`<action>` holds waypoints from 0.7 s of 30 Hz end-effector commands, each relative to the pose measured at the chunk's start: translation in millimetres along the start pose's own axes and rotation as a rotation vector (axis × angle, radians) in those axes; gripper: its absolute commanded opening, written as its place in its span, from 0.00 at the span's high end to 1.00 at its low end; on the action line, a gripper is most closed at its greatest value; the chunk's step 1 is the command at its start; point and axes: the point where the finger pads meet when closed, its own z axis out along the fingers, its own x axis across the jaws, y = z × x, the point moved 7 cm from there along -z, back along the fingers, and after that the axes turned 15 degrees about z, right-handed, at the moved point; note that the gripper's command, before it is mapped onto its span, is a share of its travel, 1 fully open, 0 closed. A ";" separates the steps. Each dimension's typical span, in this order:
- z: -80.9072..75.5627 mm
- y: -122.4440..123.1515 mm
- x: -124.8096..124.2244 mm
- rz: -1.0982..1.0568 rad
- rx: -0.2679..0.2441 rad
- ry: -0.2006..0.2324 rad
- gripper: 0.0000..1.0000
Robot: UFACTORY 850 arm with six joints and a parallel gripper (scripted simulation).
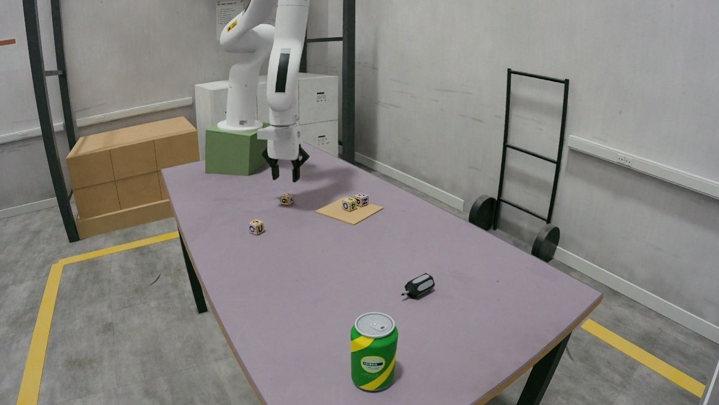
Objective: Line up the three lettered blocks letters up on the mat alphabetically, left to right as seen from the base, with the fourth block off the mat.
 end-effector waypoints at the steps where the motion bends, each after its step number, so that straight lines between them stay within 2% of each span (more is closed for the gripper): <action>1: 5.1 0.1 -0.2 0.000 0.006 -0.007 0.31; 21: 32.8 0.4 0.6 0.000 0.006 -0.007 0.31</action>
